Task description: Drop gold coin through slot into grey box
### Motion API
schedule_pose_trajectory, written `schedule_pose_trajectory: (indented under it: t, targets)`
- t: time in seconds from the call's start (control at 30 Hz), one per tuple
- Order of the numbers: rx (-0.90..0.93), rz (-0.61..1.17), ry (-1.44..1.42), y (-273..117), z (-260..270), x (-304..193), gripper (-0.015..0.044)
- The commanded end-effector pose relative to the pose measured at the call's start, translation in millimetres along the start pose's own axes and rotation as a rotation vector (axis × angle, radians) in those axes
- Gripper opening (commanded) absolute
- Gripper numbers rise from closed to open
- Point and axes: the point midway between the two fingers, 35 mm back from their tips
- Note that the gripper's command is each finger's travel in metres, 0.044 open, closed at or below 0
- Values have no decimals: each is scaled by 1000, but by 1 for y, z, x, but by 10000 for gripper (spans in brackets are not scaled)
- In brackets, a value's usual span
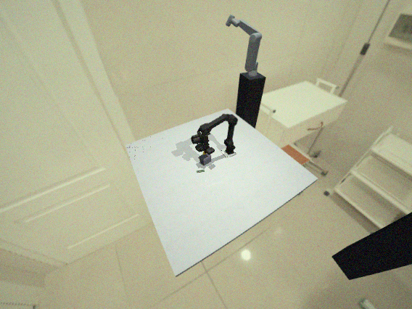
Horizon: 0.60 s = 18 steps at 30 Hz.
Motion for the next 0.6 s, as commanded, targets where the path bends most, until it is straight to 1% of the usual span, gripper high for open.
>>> schedule_pose_trajectory:
  t: [0.0, 0.57]
  targets:
    - [0, 2, 1, 2, 0, 0, 0]
    - [0, 2, 3, 11, 1, -1, 0]
Point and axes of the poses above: the point midway between the two fingers, 35 mm back from their tips, its own y axis out along the fingers, its own z axis across the jaws, x = y × z, and after that the axes turned 8 degrees about y, right-handed
